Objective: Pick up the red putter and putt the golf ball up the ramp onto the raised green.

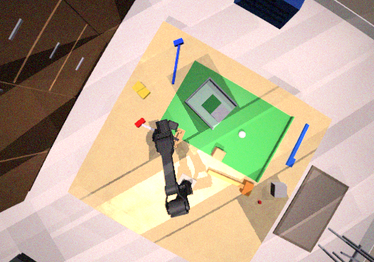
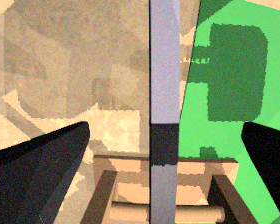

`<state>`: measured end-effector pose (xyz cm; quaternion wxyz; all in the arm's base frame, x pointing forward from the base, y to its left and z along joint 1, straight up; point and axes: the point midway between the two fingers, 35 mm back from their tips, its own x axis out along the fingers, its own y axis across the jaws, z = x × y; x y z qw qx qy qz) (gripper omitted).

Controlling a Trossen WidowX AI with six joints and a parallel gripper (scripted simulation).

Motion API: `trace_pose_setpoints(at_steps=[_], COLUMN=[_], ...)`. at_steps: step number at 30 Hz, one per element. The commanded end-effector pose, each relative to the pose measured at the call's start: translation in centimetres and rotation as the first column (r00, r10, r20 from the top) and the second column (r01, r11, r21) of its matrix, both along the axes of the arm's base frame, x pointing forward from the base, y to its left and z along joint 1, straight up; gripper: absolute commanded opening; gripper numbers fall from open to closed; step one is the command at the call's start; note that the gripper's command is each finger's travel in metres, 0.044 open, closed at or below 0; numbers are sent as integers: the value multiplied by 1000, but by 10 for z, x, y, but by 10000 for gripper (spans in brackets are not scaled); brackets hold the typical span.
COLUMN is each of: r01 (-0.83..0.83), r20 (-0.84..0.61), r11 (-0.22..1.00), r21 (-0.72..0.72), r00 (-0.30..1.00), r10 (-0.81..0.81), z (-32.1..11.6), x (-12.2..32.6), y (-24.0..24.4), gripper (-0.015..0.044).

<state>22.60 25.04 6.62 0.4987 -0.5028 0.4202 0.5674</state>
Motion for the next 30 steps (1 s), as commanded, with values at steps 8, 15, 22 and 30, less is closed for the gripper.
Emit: trace_pose_setpoints(at_steps=[8,15,22,30], r01=[-3,-3,0,0], r20=[-6,-6,1,1], r11=[1000,1000,1000,1000], r21=[-2,-2,1,1], r00=[1000,1000,1000,1000], r10=[3,3,0,0], z=[-16,-26,-23,-23], x=[-1,-1,1,1], y=[0,0,1,1], gripper=[440,440,414,204])
